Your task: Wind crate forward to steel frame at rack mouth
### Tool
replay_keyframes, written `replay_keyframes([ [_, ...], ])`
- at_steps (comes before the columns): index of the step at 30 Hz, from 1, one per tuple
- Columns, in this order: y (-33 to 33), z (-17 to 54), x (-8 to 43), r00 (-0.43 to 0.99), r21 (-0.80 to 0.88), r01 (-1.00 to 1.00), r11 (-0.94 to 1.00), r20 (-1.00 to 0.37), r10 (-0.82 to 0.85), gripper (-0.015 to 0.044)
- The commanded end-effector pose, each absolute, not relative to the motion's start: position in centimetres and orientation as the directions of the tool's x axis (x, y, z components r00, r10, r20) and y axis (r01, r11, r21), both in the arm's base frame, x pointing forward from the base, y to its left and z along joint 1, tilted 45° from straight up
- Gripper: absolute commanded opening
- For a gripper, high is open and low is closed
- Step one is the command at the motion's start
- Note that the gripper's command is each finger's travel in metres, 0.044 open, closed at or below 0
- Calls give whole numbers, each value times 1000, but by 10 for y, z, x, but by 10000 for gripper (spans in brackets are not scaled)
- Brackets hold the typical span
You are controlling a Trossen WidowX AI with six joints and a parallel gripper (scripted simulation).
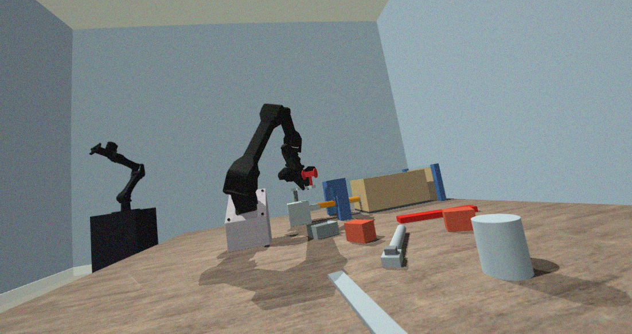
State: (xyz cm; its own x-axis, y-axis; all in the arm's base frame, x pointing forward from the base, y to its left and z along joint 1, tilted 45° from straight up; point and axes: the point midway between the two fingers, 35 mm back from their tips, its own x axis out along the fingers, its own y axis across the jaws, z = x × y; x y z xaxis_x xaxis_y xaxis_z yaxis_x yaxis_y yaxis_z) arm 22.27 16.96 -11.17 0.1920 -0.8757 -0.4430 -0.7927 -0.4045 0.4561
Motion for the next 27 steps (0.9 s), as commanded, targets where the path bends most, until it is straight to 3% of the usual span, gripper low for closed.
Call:
replay_keyframes([
  [1, 176, -110, 225, 197, 449, -794, -409, -447, -873, 0],
  [27, 177, -111, 227, 197, 449, -794, -409, -447, -872, 0],
])
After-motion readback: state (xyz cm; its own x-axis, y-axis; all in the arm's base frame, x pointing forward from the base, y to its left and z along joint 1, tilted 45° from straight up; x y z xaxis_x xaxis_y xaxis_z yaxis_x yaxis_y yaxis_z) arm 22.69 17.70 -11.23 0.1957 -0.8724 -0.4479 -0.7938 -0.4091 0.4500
